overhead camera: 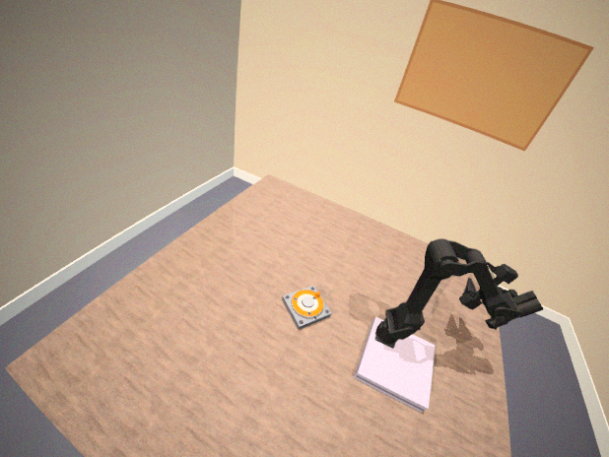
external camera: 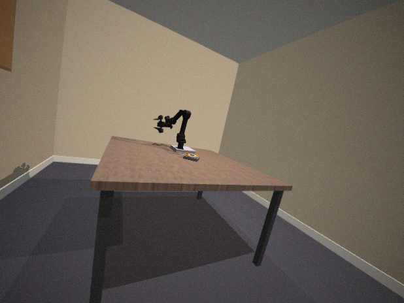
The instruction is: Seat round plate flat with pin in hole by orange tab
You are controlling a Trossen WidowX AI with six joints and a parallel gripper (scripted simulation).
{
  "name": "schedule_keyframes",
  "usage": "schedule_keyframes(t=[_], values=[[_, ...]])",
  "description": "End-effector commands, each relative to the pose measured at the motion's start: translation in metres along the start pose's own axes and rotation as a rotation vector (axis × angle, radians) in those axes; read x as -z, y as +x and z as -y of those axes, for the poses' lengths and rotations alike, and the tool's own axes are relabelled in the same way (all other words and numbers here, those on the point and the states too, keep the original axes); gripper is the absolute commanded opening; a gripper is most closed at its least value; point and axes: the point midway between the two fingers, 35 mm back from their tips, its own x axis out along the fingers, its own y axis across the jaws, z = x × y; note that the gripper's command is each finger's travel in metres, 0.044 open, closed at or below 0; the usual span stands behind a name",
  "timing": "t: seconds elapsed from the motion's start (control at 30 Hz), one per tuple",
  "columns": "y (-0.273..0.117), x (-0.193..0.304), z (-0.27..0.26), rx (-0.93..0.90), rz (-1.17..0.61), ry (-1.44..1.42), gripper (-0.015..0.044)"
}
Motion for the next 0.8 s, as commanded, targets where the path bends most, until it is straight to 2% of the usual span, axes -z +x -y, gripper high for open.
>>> schedule_keyframes(t=[0.0, 0.23, 0.47, 0.6, 0.77], values=[[0.002, 0.001, 0.0, 0.004, -0.003, -0.002, 0.0374], [0.074, 0.04, 0.022, 0.162, -0.14, -0.102, 0.019], [0.121, 0.084, 0.053, 0.33, -0.241, -0.195, 0.0006], [0.139, 0.11, 0.067, 0.4, -0.312, -0.255, 0.0], [0.165, 0.173, 0.096, 0.525, -0.491, -0.402, 0.0]])
